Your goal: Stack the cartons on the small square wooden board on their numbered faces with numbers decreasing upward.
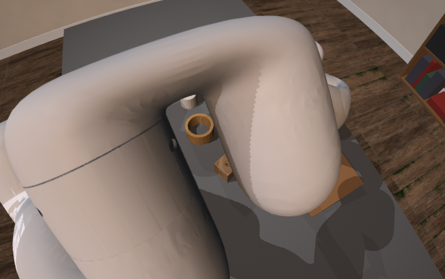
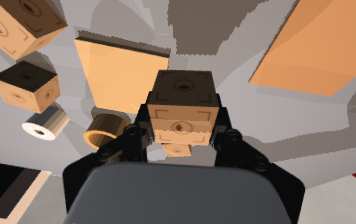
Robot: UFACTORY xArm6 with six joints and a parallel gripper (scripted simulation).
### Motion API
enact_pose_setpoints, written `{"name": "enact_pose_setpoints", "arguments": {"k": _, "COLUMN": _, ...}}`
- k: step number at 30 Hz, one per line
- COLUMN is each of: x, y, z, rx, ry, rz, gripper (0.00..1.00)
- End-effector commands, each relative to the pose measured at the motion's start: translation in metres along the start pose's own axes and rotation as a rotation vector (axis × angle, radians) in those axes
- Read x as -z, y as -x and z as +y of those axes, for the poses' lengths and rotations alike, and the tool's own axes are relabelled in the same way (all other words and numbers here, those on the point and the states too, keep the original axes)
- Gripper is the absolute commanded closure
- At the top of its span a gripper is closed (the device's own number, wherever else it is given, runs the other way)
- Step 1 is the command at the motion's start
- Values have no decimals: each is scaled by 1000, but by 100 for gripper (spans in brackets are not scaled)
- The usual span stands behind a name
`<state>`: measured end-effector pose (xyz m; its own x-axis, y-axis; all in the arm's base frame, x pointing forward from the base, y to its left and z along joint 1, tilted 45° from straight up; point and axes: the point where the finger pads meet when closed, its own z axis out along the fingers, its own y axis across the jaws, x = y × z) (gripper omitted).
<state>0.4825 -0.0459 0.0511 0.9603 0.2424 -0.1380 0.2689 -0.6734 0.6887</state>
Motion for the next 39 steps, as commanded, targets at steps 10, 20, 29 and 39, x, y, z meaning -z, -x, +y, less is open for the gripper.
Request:
{"name": "enact_pose_setpoints", "arguments": {"k": 10, "x": -16, "y": 31, "z": -91, "rx": 1, "ry": 8, "rz": 1, "gripper": 100}}
{"name": "enact_pose_setpoints", "arguments": {"k": 20, "x": -38, "y": 32, "z": -92, "rx": 2, "ry": 5, "rz": 1, "gripper": 100}}
{"name": "enact_pose_setpoints", "arguments": {"k": 29, "x": -48, "y": 32, "z": -93, "rx": 3, "ry": 4, "rz": 1, "gripper": 100}}
{"name": "enact_pose_setpoints", "arguments": {"k": 39, "x": -49, "y": 32, "z": -93, "rx": 3, "ry": 4, "rz": 1, "gripper": 100}}
